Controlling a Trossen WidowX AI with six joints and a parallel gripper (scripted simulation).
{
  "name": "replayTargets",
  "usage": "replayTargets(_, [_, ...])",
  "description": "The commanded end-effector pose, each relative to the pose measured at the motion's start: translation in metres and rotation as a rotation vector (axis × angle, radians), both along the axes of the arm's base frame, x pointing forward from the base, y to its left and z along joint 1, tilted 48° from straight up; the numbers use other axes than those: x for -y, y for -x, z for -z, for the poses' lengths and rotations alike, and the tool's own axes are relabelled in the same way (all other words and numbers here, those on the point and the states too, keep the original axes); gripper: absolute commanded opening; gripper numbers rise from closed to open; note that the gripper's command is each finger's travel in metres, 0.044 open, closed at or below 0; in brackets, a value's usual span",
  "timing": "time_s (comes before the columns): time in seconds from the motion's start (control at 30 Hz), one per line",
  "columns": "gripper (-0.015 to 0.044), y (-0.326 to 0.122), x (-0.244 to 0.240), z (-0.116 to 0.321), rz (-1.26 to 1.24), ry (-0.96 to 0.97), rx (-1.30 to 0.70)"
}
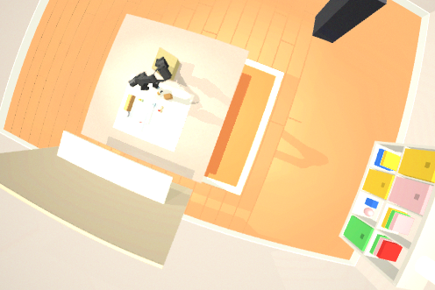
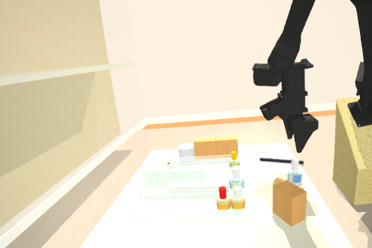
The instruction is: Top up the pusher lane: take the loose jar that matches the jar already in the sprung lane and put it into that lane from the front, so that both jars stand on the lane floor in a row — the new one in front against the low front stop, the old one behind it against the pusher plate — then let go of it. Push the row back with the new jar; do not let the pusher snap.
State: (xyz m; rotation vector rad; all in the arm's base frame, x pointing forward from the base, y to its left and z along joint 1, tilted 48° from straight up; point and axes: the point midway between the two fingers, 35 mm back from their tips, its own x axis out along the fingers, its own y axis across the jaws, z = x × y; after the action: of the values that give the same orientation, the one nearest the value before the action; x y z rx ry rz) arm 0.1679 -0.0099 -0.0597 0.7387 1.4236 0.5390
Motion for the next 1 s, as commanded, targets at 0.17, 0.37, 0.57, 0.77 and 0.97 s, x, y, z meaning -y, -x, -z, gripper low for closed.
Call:
replayTargets(0.17, [0.0440, -0.003, -0.032, 0.018, -0.008, -0.013, 0.012])
replayTargets(0.37, [0.0440, -0.004, -0.041, 0.026, -0.008, -0.014, 0.012])
replayTargets(0.57, [0.0440, -0.004, -0.045, 0.030, -0.008, -0.014, 0.011])
replayTargets(0.77, [0.0440, -0.005, -0.052, 0.037, -0.007, -0.012, 0.010])
replayTargets(0.97, [0.0440, -0.006, -0.059, 0.043, -0.007, -0.014, 0.010])
